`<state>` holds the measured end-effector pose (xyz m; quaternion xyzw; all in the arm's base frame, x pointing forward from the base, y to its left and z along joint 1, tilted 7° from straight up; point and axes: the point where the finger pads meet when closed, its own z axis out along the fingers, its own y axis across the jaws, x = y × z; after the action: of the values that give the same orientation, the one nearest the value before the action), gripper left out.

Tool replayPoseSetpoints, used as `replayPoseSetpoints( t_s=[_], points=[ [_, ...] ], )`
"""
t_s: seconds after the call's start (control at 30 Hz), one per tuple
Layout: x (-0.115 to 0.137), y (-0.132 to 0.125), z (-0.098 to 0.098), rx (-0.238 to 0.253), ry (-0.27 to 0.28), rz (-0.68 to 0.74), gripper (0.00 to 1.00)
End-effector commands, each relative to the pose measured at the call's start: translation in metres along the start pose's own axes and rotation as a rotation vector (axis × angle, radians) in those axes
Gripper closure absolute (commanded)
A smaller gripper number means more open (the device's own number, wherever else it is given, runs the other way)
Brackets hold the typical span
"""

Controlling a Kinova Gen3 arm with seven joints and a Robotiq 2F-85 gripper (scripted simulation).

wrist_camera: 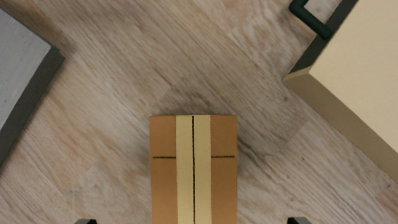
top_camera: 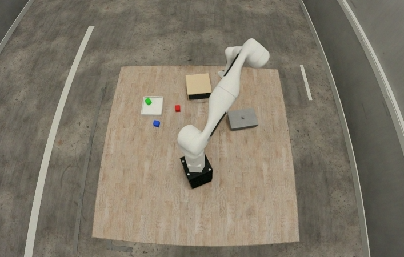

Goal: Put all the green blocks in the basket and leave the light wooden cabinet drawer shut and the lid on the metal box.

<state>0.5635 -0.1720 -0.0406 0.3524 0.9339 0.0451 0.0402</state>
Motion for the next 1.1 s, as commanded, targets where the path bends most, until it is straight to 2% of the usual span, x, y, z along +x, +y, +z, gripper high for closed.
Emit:
replayPoseSetpoints(
  t_s=[0.0,0.53,1.07],
  points=[
    [-0.001,0.000,0.003,-0.001,-0.002,0.000,0.07],
    [-0.002,0.001,0.049,-0.001,-0.002,0.000,0.07],
    [-0.002,0.001,0.072,-0.001,-0.002,0.000,0.07]
  ],
)
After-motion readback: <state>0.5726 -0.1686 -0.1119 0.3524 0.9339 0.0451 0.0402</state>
